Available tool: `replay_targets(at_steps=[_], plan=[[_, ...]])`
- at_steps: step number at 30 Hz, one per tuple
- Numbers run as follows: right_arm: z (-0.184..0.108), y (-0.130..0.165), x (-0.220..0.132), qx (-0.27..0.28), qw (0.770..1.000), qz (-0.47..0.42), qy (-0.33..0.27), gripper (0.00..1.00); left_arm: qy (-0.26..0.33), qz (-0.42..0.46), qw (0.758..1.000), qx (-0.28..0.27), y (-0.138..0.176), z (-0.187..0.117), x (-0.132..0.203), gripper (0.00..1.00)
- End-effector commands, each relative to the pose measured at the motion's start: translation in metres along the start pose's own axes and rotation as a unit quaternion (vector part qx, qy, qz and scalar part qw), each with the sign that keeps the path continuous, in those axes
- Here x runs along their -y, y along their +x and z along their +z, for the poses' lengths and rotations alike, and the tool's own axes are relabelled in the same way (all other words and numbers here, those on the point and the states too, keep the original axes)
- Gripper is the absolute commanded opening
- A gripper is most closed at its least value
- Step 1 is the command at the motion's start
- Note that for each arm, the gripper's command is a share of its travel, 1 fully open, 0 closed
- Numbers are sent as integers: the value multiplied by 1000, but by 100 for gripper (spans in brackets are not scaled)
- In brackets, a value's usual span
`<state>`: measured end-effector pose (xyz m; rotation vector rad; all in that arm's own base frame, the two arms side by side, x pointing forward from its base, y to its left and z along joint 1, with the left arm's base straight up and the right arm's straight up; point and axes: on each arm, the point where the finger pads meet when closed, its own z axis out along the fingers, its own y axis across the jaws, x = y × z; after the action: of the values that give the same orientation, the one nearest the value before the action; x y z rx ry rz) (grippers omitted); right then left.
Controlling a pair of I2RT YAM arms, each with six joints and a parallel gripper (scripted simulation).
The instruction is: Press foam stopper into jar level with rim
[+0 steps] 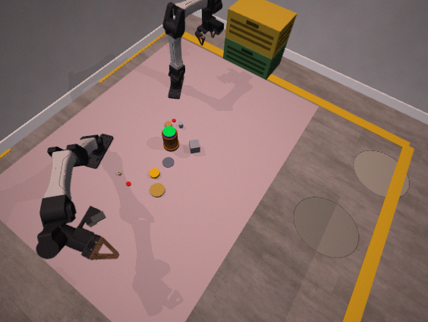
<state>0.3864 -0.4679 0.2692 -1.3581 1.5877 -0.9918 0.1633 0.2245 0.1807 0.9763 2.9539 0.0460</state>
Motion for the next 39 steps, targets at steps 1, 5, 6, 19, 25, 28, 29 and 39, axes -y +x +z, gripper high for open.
replay_targets(at_steps=[1, 5, 6, 19, 25, 28, 29, 39], plan=[[-3, -2, 7, -2, 1000, -7, 5, 100, -4, 0, 1000, 0, 0, -2, -1, 100], [-3, -2, 7, -2, 1000, -7, 5, 100, -4, 0, 1000, 0, 0, -2, -1, 100], [-3, -2, 7, -2, 1000, -7, 5, 100, -4, 0, 1000, 0, 0, -2, -1, 100], [-3, -2, 7, -2, 1000, -7, 5, 98, -4, 0, 1000, 0, 0, -2, -1, 100], [-3, -2, 7, -2, 1000, -7, 5, 98, -4, 0, 1000, 0, 0, -2, -1, 100], [-3, -2, 7, -2, 1000, -7, 5, 98, -4, 0, 1000, 0, 0, -2, -1, 100], [-3, -2, 7, -2, 1000, -7, 5, 98, -4, 0, 1000, 0, 0, -2, -1, 100], [-3, -2, 7, -2, 1000, -7, 5, 98, -4, 0, 1000, 0, 0, -2, -1, 0]])
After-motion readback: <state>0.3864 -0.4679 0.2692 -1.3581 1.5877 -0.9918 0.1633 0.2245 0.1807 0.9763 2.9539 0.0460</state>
